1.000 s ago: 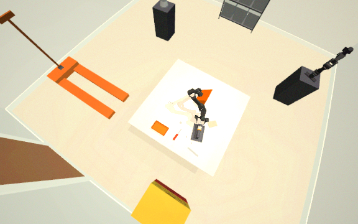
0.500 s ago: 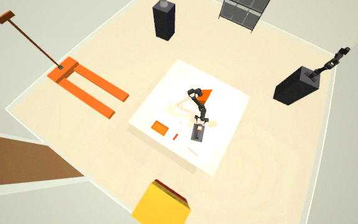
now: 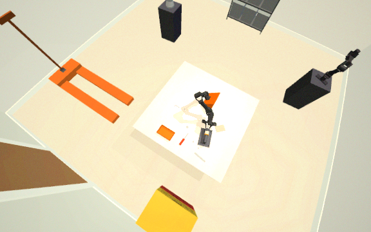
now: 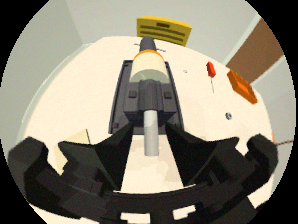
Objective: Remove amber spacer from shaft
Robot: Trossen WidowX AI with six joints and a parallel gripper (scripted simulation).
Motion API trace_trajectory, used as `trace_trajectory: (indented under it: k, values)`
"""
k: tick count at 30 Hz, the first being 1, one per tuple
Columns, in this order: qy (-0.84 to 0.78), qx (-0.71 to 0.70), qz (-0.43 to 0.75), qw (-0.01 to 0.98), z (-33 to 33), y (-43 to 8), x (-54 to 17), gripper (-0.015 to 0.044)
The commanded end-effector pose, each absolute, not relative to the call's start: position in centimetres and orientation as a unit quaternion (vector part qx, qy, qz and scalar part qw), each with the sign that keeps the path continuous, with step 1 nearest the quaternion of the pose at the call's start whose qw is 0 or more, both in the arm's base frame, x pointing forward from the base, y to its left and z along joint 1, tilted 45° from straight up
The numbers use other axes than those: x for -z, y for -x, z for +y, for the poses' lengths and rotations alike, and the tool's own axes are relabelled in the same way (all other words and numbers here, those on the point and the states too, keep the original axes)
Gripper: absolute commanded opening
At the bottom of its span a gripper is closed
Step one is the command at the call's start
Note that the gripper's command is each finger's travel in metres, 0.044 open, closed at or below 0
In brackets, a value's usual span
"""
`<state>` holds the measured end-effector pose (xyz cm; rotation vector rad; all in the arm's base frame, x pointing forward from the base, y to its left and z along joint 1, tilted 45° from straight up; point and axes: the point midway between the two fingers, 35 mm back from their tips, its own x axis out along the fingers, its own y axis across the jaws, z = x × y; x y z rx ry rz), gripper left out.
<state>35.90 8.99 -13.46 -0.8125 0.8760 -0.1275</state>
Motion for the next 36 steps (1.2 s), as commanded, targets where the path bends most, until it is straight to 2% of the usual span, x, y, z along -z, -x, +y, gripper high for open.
trace_trajectory:
  k: [1,4,11,36]
  values:
    - [0.382,0.060,0.412,0.825,9.0,-35.9,13.4,0.0125]
    - [0.382,0.060,0.412,0.825,9.0,-35.9,13.4,0.0046]
    - [0.382,0.060,0.412,0.825,9.0,-35.9,13.4,0.0000]
    - [0.382,0.058,0.411,0.825,8.8,-34.4,13.2,0.0000]
